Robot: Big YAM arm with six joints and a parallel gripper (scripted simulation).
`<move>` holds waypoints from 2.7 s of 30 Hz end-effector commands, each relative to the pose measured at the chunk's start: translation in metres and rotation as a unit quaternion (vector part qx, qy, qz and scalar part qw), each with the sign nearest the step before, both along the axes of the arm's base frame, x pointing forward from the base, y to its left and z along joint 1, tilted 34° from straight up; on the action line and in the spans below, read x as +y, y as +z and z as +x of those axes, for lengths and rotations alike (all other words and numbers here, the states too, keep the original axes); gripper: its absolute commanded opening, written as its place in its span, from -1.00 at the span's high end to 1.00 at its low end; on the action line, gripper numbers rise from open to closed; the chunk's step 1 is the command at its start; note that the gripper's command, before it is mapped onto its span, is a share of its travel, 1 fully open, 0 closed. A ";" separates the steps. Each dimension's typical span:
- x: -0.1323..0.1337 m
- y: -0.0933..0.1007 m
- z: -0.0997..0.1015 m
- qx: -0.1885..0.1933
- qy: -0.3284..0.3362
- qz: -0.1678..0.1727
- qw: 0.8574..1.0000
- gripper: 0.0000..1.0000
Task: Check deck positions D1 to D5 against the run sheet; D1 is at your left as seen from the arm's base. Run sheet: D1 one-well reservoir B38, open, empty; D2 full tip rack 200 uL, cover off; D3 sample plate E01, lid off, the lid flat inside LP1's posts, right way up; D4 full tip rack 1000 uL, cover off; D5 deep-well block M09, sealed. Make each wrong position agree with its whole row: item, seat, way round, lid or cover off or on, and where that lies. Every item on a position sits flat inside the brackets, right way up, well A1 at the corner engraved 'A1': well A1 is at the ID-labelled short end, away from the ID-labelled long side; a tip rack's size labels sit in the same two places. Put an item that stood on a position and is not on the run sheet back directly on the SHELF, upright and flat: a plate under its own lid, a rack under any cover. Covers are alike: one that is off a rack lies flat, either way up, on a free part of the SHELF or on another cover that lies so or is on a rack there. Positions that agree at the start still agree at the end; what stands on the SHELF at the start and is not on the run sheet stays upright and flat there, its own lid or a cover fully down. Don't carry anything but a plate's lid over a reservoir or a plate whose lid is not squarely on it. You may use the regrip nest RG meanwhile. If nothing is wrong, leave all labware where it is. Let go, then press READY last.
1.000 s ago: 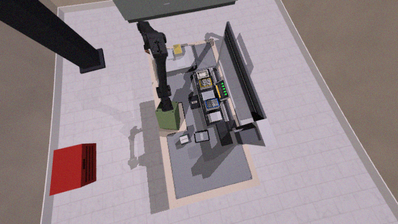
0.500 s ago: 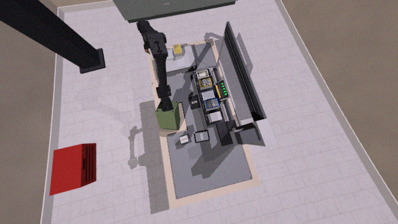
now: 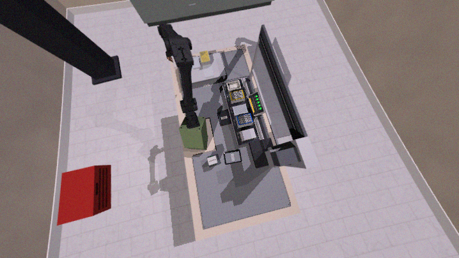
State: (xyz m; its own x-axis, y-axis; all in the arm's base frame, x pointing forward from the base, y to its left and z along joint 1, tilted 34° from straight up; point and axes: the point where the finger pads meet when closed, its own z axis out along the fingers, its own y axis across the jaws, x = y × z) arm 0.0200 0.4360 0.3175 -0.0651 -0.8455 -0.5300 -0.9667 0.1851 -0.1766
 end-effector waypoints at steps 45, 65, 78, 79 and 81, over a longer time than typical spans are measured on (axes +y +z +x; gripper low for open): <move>0.021 -0.011 0.011 -0.001 0.002 0.014 1.000 1.00; 0.037 -0.037 0.019 -0.001 0.002 0.012 1.000 1.00; 0.048 -0.048 0.023 -0.002 0.002 0.017 1.000 1.00; 0.046 -0.055 0.024 -0.002 0.002 0.011 1.000 1.00; 0.045 -0.063 0.025 -0.002 0.002 0.006 1.000 1.00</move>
